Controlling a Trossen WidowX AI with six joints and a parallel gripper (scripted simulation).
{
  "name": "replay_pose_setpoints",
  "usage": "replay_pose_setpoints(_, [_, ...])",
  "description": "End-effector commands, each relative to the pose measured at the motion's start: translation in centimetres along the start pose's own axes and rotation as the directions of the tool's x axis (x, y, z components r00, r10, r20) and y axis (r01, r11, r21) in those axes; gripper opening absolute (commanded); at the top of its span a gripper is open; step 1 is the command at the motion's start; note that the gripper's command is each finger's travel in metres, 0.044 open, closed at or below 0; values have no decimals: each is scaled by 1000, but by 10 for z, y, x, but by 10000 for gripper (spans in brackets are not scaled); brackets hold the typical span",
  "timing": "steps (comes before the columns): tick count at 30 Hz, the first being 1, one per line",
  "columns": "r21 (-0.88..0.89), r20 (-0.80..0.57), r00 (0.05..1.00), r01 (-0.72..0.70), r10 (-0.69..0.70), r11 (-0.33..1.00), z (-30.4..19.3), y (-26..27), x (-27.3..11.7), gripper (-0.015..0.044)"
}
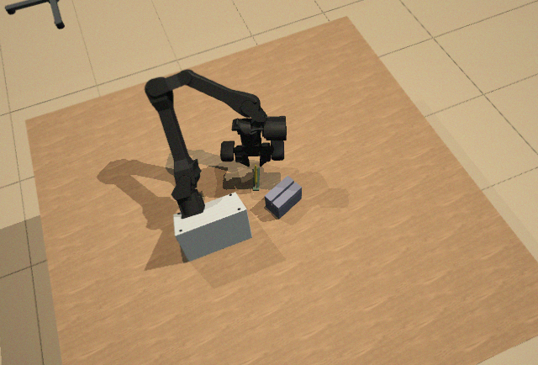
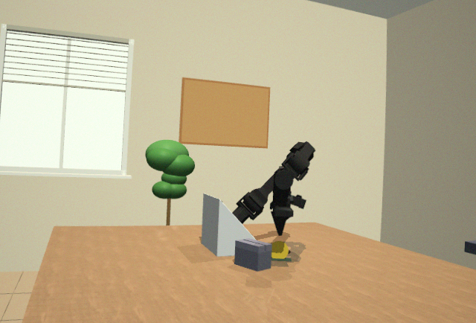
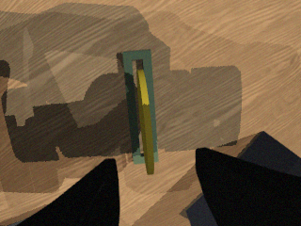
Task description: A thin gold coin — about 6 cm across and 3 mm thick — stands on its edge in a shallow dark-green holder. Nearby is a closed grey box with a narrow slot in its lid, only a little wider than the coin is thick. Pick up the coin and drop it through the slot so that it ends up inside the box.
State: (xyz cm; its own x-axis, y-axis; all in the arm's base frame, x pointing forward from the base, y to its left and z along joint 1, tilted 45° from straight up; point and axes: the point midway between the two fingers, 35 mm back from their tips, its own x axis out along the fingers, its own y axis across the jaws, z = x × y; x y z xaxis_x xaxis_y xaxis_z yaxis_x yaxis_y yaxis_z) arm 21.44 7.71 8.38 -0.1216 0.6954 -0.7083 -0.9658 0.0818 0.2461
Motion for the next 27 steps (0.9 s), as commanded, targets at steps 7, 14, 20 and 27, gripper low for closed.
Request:
replay_pose_setpoints(7, [7, 2, 1000, -1, 1, 1000, 1, -1, 15, 161])
replay_pose_setpoints(14, [7, 0, 1000, 0, 0, 1000, 0, -2, 26, 161])
replay_pose_setpoints(20, [7, 0, 1000, 1, -1, 1000, 0, -3, 36, 161])
replay_pose_setpoints(27, [7, 1, 1000, 1, -1, 1000, 0, -2, 48, 161])
